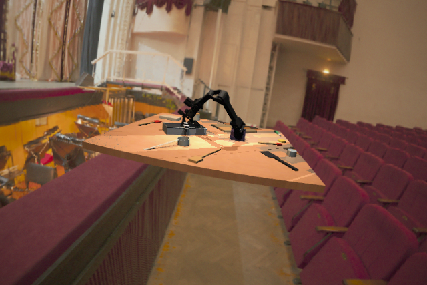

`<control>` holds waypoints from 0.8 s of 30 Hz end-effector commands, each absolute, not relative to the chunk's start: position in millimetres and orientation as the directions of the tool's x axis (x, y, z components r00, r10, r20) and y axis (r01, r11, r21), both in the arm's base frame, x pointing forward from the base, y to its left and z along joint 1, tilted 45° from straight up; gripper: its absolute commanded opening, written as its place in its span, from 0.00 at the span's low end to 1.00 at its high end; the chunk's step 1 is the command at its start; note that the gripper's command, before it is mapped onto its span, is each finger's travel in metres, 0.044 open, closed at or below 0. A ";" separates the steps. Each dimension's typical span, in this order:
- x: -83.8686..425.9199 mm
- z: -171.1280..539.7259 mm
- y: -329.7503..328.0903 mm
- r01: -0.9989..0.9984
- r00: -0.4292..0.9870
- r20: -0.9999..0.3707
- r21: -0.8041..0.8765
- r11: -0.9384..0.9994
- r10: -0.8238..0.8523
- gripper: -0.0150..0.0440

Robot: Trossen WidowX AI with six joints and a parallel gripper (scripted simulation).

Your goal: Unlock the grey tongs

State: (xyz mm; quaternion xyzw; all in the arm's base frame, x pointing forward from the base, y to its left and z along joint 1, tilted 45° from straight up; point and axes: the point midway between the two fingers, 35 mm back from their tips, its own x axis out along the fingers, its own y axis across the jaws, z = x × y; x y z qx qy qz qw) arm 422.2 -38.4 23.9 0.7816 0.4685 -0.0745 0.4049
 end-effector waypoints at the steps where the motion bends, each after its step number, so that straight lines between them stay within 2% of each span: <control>1: 422.2 24.1 -38.6 0.792 0.550 -0.496 0.564 -0.233 0.672 0.37; 6: 422.2 24.1 -38.6 0.792 0.550 -0.496 0.564 -0.233 0.672 0.31; 13: 422.6 28.3 -43.7 0.793 0.549 -0.497 0.563 -0.232 0.671 0.00; 20: 417.0 76.1 -90.7 0.797 0.547 -0.502 0.557 -0.234 0.670 0.00; 24: 416.5 78.0 -92.2 0.797 0.547 -0.502 0.556 -0.234 0.670 0.00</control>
